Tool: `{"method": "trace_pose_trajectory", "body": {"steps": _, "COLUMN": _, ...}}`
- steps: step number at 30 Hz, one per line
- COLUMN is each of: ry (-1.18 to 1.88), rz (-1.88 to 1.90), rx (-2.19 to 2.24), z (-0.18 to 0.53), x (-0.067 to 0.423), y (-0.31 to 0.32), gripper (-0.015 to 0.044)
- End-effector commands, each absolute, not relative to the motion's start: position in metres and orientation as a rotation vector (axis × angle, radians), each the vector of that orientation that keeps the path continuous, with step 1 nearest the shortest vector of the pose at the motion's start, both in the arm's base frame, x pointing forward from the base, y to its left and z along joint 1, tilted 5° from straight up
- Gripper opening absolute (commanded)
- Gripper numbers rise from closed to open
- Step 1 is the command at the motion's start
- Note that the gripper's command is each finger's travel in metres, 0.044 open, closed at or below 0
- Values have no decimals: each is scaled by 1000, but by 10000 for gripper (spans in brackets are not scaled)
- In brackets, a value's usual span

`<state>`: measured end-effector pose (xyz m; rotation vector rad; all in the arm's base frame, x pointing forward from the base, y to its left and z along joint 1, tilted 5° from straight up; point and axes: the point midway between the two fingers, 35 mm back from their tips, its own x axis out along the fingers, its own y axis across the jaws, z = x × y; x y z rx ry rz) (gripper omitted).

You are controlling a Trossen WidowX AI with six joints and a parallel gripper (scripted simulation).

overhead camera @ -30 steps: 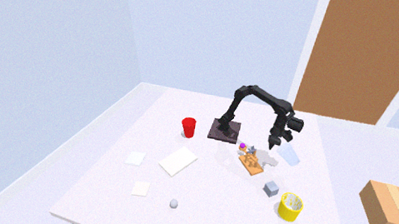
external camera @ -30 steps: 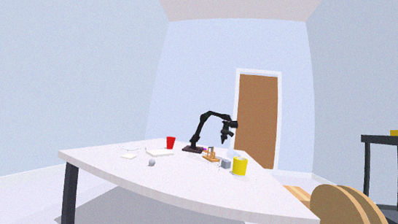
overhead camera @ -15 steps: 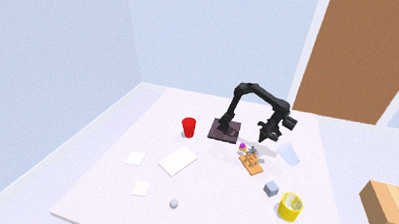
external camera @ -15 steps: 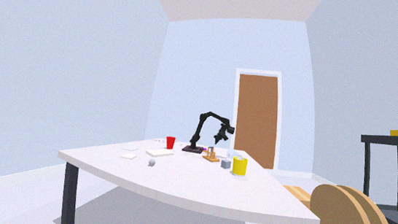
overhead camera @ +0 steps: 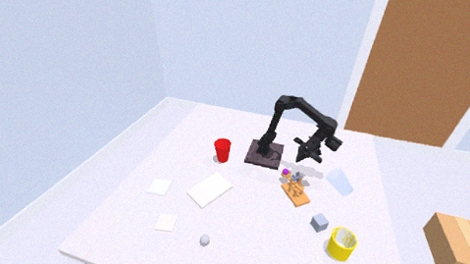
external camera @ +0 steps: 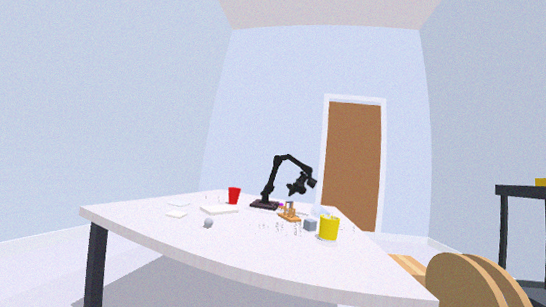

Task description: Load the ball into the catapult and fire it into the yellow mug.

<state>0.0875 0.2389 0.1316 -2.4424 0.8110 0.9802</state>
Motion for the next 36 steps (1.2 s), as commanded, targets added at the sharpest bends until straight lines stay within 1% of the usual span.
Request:
{"method": "trace_pose_trajectory", "body": {"steps": 1, "ry": 803, "rz": 979, "rx": -2468, "z": 132, "x": 88, "y": 236, "gripper": 0}}
{"method": "trace_pose_trajectory", "body": {"steps": 36, "ry": 833, "rz": 962, "rx": -2517, "z": 76, "x": 91, "y": 242, "gripper": 0}}
